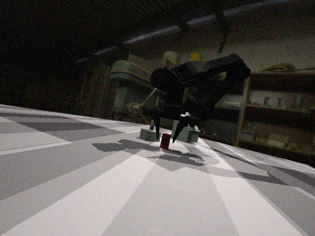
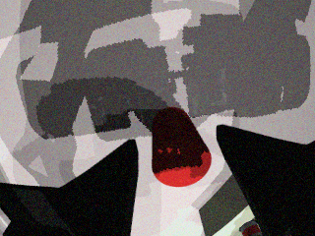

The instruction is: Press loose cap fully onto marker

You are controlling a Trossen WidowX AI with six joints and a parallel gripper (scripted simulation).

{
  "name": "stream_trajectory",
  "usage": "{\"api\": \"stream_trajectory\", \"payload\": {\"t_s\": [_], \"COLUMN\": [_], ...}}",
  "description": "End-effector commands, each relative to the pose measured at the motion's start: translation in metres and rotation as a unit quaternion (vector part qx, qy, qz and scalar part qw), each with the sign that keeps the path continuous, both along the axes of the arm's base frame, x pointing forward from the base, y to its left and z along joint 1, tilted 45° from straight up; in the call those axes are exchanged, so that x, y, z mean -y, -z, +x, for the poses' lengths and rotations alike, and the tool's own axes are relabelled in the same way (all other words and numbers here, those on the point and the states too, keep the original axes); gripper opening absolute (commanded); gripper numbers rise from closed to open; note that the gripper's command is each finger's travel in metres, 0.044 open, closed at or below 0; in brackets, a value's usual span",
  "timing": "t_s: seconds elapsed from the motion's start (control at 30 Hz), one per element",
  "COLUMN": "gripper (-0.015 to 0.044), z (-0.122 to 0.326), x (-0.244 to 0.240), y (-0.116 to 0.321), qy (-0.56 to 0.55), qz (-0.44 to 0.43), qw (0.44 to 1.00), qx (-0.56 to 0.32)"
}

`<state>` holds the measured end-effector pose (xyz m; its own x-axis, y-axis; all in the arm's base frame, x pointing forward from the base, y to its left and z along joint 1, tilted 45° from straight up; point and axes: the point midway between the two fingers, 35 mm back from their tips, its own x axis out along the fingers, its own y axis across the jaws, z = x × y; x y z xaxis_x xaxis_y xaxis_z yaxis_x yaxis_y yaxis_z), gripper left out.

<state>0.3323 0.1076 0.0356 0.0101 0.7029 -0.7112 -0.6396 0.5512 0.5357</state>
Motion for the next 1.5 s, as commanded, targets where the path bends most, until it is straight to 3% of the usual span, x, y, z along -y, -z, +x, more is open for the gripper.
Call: {"api": "stream_trajectory", "payload": {"t_s": [0.0,0.13,0.3,0.57,0.67,1.47], "gripper": [0.0249,0.0249,0.0118,0.0064,0.0000,0.0000], "z": [-0.001,-0.001,-0.001,-0.001,-0.001,-0.002], "x": [-0.005,-0.008,-0.008,-0.008,-0.005,0.038], "y": [0.006,0.008,0.008,0.008,0.006,-0.033], "qy": [0.002,0.002,0.002,0.002,0.002,0.002], "qz": [0.002,0.003,0.003,0.003,0.002,0.000], "qw": [1.000,1.000,1.000,1.000,1.000,1.000], "qx": [-0.003,-0.003,-0.003,-0.003,-0.003,-0.003]}}
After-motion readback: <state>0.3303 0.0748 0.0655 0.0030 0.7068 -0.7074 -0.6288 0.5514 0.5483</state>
